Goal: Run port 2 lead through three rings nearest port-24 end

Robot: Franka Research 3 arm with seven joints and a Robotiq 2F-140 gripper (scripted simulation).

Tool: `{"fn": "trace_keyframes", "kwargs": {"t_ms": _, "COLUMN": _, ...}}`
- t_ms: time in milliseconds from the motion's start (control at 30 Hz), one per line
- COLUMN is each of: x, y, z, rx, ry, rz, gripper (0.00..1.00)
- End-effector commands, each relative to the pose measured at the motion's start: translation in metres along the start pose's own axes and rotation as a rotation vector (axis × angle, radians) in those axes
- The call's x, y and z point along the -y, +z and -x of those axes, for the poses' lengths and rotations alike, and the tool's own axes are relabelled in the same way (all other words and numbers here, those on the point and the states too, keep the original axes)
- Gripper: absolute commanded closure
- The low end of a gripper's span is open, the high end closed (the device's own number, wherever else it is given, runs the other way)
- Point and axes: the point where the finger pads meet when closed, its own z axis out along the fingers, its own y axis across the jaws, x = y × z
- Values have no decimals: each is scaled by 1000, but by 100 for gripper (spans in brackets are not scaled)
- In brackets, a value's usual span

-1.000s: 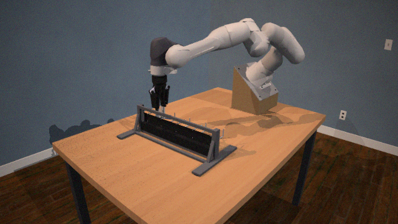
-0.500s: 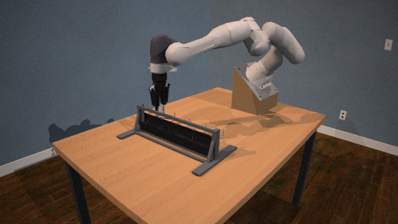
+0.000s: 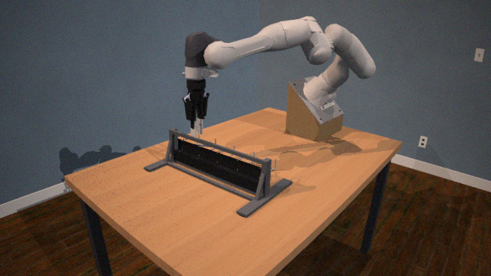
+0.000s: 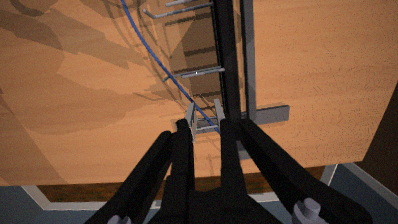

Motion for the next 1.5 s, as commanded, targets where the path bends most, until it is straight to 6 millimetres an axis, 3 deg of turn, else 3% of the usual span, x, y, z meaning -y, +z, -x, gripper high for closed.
{"fn": "trace_keyframes", "kwargs": {"t_ms": 0, "x": 3, "y": -8, "z": 0, "rx": -4, "ry": 7, "rz": -10, "gripper": 80}}
{"fn": "trace_keyframes", "kwargs": {"t_ms": 233, "x": 3, "y": -22, "z": 0, "rx": -4, "ry": 7, "rz": -10, "gripper": 80}}
{"fn": "trace_keyframes", "kwargs": {"t_ms": 533, "x": 3, "y": -25, "z": 0, "rx": -4, "ry": 7, "rz": -10, "gripper": 80}}
{"fn": "trace_keyframes", "kwargs": {"t_ms": 567, "x": 3, "y": -25, "z": 0, "rx": -4, "ry": 7, "rz": -10, "gripper": 100}}
{"fn": "trace_keyframes", "kwargs": {"t_ms": 1467, "x": 3, "y": -25, "z": 0, "rx": -4, "ry": 7, "rz": -10, "gripper": 100}}
